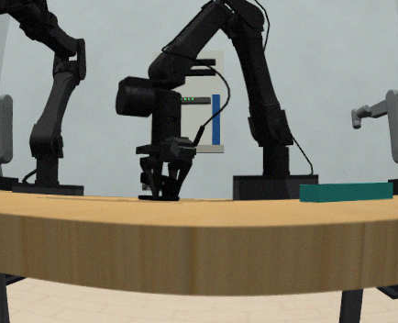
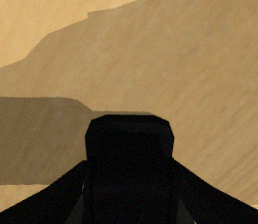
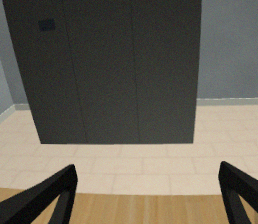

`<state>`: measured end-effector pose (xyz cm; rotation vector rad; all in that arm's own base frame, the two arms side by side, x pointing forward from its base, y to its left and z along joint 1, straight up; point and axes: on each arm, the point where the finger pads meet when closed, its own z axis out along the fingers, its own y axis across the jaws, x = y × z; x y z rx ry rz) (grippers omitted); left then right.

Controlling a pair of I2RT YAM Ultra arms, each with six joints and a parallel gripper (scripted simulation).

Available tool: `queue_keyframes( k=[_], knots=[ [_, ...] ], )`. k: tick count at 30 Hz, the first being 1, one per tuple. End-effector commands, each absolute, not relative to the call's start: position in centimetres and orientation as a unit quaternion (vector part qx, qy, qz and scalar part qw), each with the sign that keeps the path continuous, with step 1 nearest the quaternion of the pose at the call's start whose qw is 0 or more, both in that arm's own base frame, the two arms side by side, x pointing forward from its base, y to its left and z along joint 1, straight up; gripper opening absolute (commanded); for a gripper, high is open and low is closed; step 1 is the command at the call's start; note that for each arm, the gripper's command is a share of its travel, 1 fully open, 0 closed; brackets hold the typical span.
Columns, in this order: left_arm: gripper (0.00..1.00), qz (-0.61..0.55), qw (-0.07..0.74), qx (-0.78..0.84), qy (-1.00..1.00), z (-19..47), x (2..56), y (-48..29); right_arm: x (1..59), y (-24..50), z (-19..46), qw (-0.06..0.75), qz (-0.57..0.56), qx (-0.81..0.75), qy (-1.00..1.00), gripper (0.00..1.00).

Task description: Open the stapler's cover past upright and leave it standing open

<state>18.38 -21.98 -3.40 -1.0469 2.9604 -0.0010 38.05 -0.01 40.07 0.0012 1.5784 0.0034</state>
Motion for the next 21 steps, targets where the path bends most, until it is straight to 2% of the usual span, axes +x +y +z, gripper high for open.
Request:
queue_keyframes(
  k=[1,2,3,10,21],
  knots=[
    [0.21,-0.004,0.002,-0.339,0.941,-3.3,18.5,-22.0,38.1,0.1,41.2,0.712,0.000,0.000,0.703,1.00],
    [0.32,-0.008,0.003,-0.342,0.940,-3.4,18.4,-22.0,38.1,0.1,41.2,0.712,0.000,0.000,0.703,1.00],
    [0.33,-0.008,0.003,-0.342,0.940,-3.4,18.4,-22.0,38.1,0.1,41.2,0.712,0.000,0.000,0.703,1.00],
    [0.33,-0.008,0.003,-0.342,0.940,-3.4,18.4,-22.0,36.3,1.0,40.1,0.723,-0.005,-0.005,0.691,1.00],
    [0.33,-0.004,0.002,-0.339,0.941,-3.3,18.4,-22.0,29.7,5.1,31.4,0.708,0.003,-0.022,0.706,1.00]
  ],
)
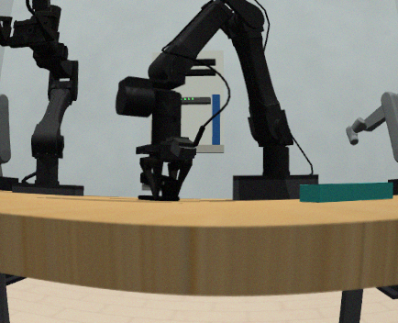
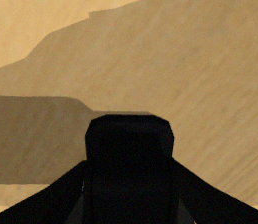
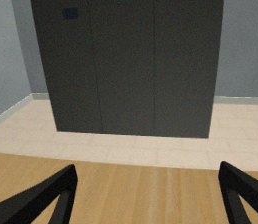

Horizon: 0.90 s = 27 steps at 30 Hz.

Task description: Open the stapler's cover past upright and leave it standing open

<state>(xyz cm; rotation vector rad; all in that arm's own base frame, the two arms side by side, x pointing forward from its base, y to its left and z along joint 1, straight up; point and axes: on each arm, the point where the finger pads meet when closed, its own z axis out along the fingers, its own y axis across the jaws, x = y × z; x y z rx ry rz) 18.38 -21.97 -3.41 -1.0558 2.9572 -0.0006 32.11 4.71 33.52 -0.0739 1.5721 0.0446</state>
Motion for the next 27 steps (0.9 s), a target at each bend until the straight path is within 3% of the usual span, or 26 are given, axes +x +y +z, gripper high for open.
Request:
queue_keyframes(
  k=[1,13,27],
  knots=[
    [0.33,-0.004,0.002,-0.339,0.941,-3.3,18.4,-22.0,29.0,4.9,30.4,0.707,-0.003,-0.017,0.707,1.00],
    [0.33,-0.004,0.002,-0.339,0.941,-3.3,18.4,-22.0,25.4,4.8,25.0,0.712,-0.026,0.031,0.701,1.00],
    [0.33,-0.004,0.002,-0.339,0.941,-3.3,18.4,-22.0,22.3,10.2,18.9,0.703,0.028,0.050,0.709,1.00]
  ],
)
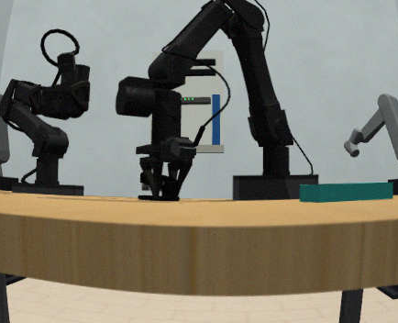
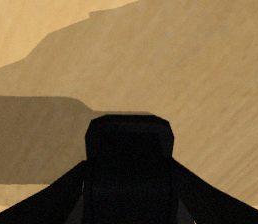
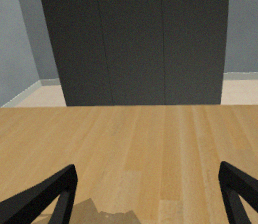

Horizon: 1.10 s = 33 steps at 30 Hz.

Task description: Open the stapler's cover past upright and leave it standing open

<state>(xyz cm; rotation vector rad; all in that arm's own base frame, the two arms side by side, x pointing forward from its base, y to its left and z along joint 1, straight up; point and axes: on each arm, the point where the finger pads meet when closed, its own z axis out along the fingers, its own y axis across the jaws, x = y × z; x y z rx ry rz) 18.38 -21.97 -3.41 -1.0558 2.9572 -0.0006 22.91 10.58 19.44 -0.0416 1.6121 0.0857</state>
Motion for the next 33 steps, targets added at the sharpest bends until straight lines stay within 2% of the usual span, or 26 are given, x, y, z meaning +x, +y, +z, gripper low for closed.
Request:
queue_keyframes(
  k=[1,3,13,33],
  knots=[
    [0.33,-0.004,0.002,-0.339,0.941,-3.3,18.4,-22.0,21.9,10.6,18.8,0.704,0.041,0.055,0.707,1.00],
    [0.33,-0.004,0.002,-0.339,0.941,-3.3,18.4,-22.0,21.9,10.6,18.8,0.704,0.041,0.055,0.707,1.00],
    [0.33,-0.004,0.002,-0.339,0.941,-3.3,18.4,-22.0,17.4,14.7,20.7,0.685,0.235,0.107,0.682,1.00],
    [0.33,-0.004,0.002,-0.339,0.941,-3.3,18.4,-22.0,14.4,16.0,22.6,0.620,0.381,0.158,0.668,1.00]
  ],
)
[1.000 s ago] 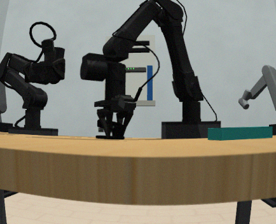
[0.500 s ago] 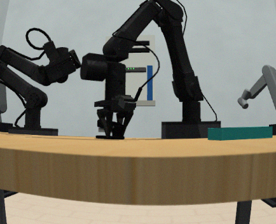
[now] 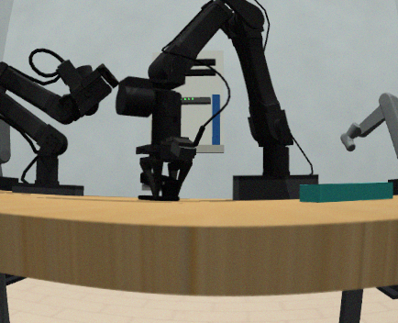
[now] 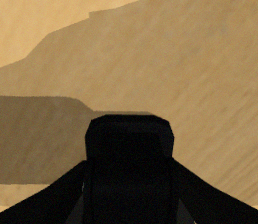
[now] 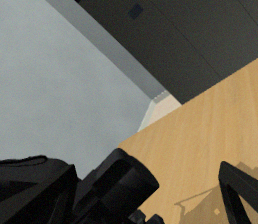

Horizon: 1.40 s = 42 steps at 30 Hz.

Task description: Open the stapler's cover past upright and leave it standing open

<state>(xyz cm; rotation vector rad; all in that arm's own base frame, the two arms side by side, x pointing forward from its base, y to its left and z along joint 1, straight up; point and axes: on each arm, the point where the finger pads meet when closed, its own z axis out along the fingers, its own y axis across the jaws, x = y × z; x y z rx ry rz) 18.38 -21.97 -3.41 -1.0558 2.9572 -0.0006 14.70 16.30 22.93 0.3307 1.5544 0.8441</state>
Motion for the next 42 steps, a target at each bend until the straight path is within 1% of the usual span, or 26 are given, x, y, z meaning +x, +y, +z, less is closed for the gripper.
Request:
queue_keyframes(
  k=[1,32,36,38,42],
  knots=[
    [0.33,-0.004,0.002,-0.339,0.941,-3.3,18.4,-22.0,14.3,16.0,22.6,0.617,0.385,0.160,0.667,1.00],
    [0.33,-0.004,0.002,-0.339,0.941,-3.3,18.4,-22.0,13.3,16.1,23.1,0.577,0.439,0.186,0.663,1.00],
    [0.33,-0.004,0.002,-0.339,0.941,-3.3,18.4,-22.0,13.0,17.1,23.4,0.608,0.415,0.120,0.666,1.00],
    [0.33,-0.004,0.002,-0.339,0.941,-3.3,18.4,-22.0,13.0,17.1,23.4,0.608,0.415,0.120,0.666,1.00],
    [0.33,-0.004,0.002,-0.339,0.941,-3.3,18.4,-22.0,12.8,18.0,23.6,0.644,0.376,0.042,0.665,1.00]
  ],
)
